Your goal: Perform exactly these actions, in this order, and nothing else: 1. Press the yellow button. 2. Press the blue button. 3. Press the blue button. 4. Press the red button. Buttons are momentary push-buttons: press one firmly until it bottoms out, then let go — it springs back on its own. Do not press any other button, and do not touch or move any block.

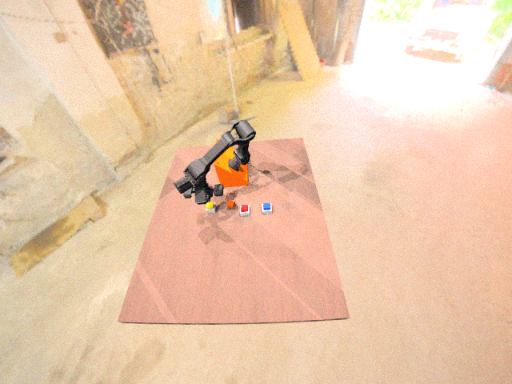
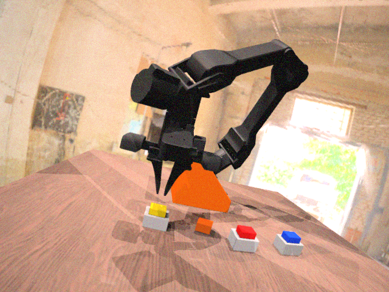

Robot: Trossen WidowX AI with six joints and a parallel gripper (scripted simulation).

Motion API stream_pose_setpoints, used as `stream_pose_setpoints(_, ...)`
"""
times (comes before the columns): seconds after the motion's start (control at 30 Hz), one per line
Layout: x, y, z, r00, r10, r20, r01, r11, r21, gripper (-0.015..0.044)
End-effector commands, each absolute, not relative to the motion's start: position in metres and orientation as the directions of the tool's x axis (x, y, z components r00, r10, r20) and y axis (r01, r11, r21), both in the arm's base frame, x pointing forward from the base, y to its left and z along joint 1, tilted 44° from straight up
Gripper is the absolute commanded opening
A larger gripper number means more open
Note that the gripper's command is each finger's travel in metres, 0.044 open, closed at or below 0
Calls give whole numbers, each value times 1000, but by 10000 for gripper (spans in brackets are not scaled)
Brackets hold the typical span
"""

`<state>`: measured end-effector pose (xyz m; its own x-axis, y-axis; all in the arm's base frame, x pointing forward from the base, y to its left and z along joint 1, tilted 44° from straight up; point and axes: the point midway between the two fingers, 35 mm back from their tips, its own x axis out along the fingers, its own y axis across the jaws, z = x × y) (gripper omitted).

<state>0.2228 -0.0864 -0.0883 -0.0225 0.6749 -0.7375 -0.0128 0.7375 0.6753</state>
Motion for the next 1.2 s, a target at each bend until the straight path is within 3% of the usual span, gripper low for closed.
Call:
stream_pose_setpoints(0.0,222,-85,-89,-21,678,-734,-8,734,679,20)
stream_pose_setpoints(1.17,222,-61,-114,-21,680,-733,-9,733,680,20)
